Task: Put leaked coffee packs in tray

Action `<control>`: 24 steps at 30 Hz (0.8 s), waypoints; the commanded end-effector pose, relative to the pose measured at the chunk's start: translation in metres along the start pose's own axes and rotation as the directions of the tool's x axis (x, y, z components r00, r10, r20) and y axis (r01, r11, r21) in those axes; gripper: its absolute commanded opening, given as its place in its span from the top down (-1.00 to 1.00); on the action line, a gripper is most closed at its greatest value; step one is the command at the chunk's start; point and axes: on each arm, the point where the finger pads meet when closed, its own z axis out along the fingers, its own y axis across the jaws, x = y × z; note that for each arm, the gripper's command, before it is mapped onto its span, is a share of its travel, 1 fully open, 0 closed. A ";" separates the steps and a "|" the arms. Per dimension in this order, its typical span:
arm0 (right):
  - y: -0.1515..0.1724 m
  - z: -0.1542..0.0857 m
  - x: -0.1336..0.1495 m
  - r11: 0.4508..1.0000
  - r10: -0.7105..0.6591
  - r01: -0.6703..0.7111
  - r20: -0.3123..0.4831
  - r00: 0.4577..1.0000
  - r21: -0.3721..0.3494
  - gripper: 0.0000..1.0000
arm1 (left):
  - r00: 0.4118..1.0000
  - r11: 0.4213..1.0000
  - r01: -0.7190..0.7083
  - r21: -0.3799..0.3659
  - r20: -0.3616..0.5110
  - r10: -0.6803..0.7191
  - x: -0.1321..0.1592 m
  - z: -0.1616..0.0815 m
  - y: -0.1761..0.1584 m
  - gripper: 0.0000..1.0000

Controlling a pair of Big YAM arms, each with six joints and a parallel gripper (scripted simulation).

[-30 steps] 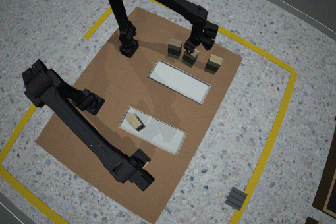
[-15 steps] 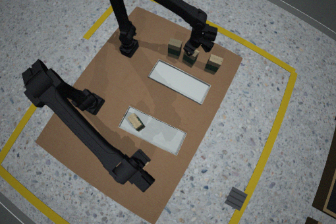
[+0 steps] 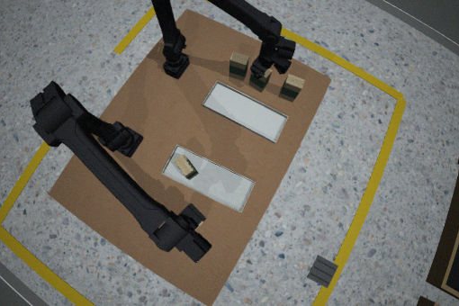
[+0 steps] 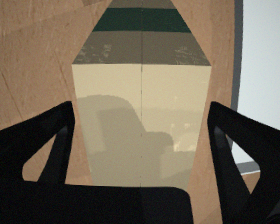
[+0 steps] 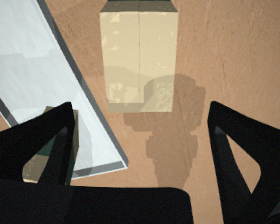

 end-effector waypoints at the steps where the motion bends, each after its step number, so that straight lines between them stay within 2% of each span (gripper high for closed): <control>1: 0.008 -0.025 -0.024 1.000 -0.014 0.014 0.067 0.998 -0.002 -0.59 | 1.000 1.000 -0.009 0.004 -0.001 0.009 -0.001 0.010 0.003 -0.59; 7: 0.008 -0.025 -0.024 1.000 -0.014 0.014 0.067 0.998 -0.002 -0.59 | 1.000 1.000 -0.009 0.004 -0.001 0.009 -0.002 0.017 0.003 -0.59; 11: 0.008 -0.025 -0.024 1.000 -0.014 0.014 0.067 0.998 -0.002 -0.59 | 1.000 1.000 -0.002 -0.011 0.029 0.003 -0.012 0.000 0.005 -0.59; 13: 0.008 -0.016 -0.028 1.000 -0.013 0.013 0.071 0.997 -0.002 -0.59 | 1.000 1.000 -0.002 -0.011 0.029 0.003 -0.012 0.000 0.005 -0.59; 15: 0.008 -0.016 -0.028 1.000 -0.013 0.013 0.071 0.997 -0.002 -0.59 | 1.000 1.000 -0.002 -0.011 0.029 0.003 -0.012 0.000 0.005 -0.59; 16: 0.008 0.005 -0.012 1.000 -0.012 0.012 0.023 1.000 -0.002 -0.59 | 1.000 1.000 -0.002 -0.011 0.029 0.003 -0.012 0.000 0.005 -0.59; 17: 0.008 0.013 -0.009 1.000 -0.012 0.012 0.011 1.000 -0.003 -0.59 | 1.000 1.000 -0.002 -0.011 0.029 0.003 -0.012 0.000 0.005 -0.59; 21: 0.008 0.023 -0.009 1.000 -0.010 0.010 0.011 1.000 -0.003 -0.59 | 1.000 1.000 -0.002 -0.011 0.029 0.003 -0.012 0.000 0.005 -0.59; 22: 0.008 0.026 -0.009 1.000 -0.009 0.009 0.011 1.000 -0.003 -0.59 | 1.000 1.000 -0.002 -0.011 0.029 0.003 -0.012 0.000 0.005 0.48; 24: 0.009 0.031 -0.009 1.000 -0.008 0.008 0.011 1.000 -0.003 -0.59 | 1.000 1.000 -0.002 -0.011 0.029 0.003 -0.012 0.000 0.005 0.48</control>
